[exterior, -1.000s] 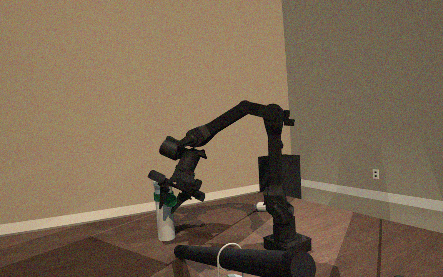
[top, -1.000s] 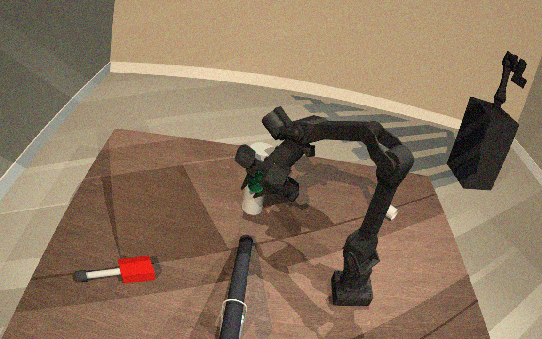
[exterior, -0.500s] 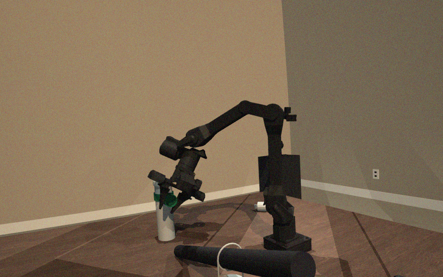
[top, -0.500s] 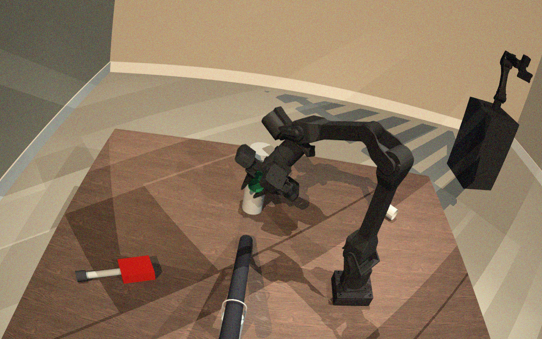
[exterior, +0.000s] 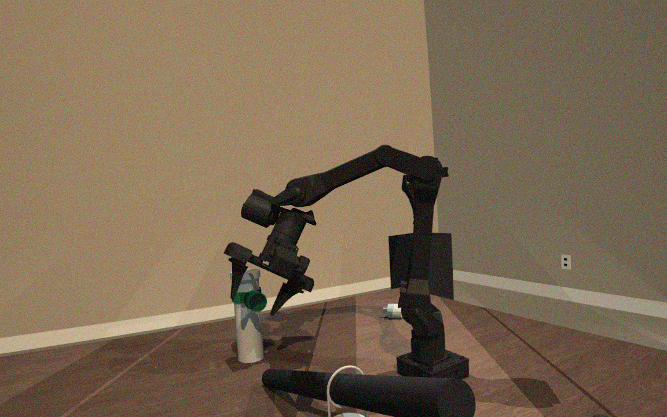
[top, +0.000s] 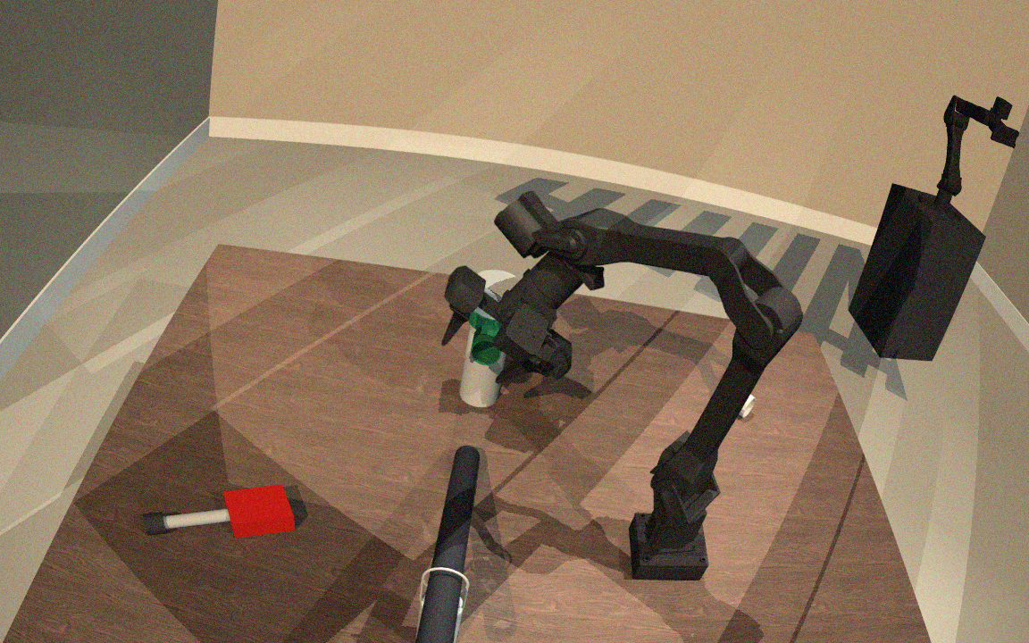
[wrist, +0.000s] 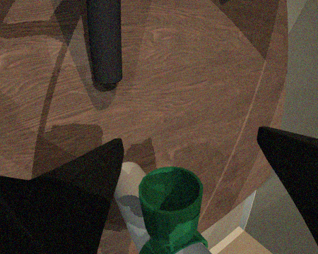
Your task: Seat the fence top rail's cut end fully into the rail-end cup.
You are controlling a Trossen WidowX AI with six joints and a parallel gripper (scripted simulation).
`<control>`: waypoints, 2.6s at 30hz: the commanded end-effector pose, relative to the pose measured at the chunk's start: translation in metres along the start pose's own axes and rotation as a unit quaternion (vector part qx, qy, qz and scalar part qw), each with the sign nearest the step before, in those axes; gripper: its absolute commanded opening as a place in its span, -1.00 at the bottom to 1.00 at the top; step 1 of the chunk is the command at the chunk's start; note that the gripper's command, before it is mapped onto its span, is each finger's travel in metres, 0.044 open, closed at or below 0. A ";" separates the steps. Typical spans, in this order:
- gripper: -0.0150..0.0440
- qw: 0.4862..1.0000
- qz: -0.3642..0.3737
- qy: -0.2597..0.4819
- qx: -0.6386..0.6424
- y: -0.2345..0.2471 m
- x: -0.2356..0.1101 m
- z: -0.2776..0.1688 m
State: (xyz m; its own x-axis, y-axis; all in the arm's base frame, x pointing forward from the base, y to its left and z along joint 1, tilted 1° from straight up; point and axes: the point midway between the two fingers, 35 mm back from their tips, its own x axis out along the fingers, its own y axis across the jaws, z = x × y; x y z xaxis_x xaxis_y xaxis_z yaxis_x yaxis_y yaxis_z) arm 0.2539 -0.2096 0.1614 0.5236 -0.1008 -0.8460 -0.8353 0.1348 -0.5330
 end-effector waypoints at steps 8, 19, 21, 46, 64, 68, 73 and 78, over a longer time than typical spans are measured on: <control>1.00 0.985 0.005 0.007 0.170 -0.017 -0.019 0.030; 1.00 0.827 -0.005 0.024 0.561 -0.035 -0.063 0.093; 1.00 0.781 -0.010 0.025 0.624 -0.036 -0.072 0.104; 1.00 0.661 -0.023 0.022 0.750 -0.036 -0.094 0.125; 1.00 0.969 0.244 0.006 0.043 -0.002 0.000 0.164; 1.00 0.967 0.255 -0.003 0.008 0.000 0.003 0.166; 1.00 0.967 0.255 -0.003 0.008 0.000 0.003 0.166; 1.00 0.967 0.255 -0.003 0.008 0.000 0.003 0.166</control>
State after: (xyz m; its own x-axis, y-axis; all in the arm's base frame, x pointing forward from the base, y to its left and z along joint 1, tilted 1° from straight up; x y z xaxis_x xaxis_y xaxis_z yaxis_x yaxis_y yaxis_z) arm 0.2821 -0.0467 0.1551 0.0467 -0.0059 -0.9989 -0.9718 0.2311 -0.0468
